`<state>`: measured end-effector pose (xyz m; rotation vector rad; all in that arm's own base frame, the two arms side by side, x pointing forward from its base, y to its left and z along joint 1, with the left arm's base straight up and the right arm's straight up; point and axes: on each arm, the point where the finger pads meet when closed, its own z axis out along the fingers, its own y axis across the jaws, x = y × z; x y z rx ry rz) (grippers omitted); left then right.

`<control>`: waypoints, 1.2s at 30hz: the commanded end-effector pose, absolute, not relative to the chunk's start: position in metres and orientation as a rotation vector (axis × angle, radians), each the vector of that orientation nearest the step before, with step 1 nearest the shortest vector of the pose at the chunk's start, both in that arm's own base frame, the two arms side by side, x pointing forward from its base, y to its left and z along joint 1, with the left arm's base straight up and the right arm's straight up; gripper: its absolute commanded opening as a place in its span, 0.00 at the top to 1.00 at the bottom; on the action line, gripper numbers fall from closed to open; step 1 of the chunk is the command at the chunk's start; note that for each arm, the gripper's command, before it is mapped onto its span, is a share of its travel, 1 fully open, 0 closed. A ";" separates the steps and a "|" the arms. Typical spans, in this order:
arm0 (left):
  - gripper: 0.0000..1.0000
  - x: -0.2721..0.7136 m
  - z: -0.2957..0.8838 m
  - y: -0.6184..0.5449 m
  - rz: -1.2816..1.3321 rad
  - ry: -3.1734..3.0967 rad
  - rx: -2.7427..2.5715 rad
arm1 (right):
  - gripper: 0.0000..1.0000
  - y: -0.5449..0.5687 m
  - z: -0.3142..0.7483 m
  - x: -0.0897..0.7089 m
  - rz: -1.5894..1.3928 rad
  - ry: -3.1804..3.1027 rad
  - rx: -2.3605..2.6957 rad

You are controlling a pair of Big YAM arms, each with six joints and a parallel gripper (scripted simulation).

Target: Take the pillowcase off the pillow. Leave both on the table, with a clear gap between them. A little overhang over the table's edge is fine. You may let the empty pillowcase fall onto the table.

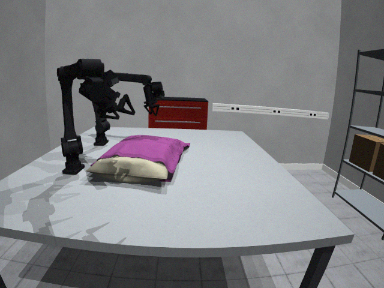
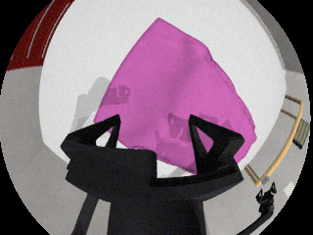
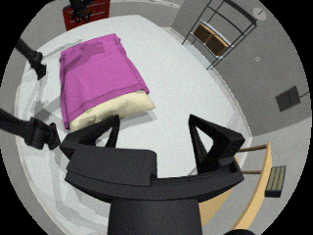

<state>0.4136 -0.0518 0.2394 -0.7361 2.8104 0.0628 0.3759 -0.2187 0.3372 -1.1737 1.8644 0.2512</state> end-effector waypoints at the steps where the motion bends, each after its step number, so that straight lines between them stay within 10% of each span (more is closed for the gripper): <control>1: 0.00 0.416 0.245 -0.052 0.055 2.797 -0.733 | 0.00 -0.219 0.344 0.377 0.229 1.856 -1.181; 36: 0.00 0.428 0.313 -0.054 0.028 2.758 -0.727 | 0.00 -0.228 0.356 0.385 0.152 1.839 -1.201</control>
